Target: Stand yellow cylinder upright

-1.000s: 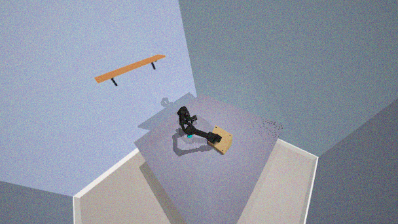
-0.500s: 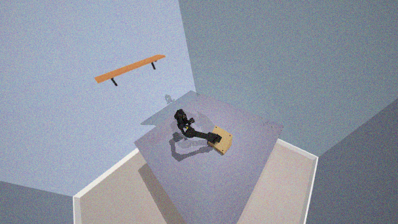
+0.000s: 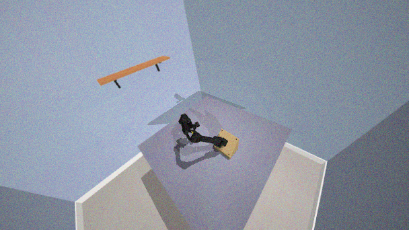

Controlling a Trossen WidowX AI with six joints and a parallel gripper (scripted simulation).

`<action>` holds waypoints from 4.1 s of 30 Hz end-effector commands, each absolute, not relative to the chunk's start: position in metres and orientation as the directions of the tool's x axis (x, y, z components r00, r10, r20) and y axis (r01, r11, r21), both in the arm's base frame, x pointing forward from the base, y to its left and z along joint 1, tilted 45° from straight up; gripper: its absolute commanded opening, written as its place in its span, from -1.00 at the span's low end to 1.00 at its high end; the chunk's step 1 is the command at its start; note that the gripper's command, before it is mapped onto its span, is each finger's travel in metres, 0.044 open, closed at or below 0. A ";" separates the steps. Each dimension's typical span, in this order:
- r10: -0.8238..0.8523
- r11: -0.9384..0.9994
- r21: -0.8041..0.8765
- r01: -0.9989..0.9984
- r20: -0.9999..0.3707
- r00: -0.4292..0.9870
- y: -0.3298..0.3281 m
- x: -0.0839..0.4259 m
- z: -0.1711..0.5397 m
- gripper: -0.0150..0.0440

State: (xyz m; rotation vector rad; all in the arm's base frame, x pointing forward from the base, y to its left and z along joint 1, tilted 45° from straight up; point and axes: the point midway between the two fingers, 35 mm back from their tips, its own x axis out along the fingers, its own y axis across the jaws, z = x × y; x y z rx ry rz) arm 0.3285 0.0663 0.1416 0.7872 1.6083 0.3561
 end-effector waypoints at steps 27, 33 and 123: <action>0.519 0.823 0.514 0.243 -0.854 0.049 0.072 0.325 0.121 -0.14; 0.490 0.838 0.491 0.236 -0.869 0.068 0.073 0.325 0.118 -0.14; 0.129 0.915 0.299 0.271 -0.852 0.507 0.083 0.332 0.102 -0.14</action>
